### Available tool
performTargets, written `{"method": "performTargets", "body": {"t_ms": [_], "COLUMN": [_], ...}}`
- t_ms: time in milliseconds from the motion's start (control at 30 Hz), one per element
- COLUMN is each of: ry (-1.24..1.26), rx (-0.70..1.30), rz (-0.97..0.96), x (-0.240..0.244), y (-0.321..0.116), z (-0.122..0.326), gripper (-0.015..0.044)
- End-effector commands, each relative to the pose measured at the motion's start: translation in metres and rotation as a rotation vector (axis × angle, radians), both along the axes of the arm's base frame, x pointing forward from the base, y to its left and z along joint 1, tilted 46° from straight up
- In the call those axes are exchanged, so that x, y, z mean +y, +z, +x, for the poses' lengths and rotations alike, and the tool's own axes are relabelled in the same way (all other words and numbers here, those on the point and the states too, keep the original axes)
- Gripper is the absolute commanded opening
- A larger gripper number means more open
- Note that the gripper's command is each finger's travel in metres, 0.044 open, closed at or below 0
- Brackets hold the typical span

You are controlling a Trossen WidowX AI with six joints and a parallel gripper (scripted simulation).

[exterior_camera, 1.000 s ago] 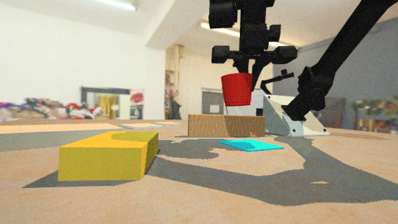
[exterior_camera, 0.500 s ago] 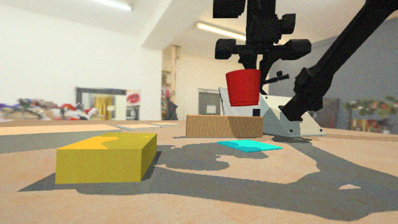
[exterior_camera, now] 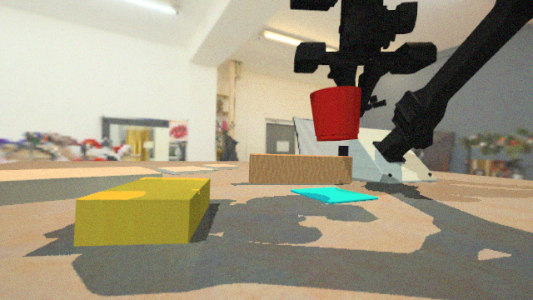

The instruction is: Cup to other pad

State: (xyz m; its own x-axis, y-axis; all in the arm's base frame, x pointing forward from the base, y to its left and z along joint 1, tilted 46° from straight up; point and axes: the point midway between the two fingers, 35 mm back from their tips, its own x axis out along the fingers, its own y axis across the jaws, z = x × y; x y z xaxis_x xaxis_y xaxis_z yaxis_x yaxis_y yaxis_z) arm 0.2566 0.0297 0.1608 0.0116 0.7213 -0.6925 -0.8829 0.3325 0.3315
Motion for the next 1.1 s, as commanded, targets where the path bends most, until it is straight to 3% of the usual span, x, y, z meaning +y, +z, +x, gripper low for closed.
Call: {"method": "performTargets", "body": {"t_ms": [0,1067], "ry": [-0.006,-0.006], "rx": [-0.004,-0.005], "rz": [0.001,0.001], "x": [0.003,0.030], "y": [0.000,-0.026], "z": [0.002,0.004], "gripper": [0.0000,0.0000]}}
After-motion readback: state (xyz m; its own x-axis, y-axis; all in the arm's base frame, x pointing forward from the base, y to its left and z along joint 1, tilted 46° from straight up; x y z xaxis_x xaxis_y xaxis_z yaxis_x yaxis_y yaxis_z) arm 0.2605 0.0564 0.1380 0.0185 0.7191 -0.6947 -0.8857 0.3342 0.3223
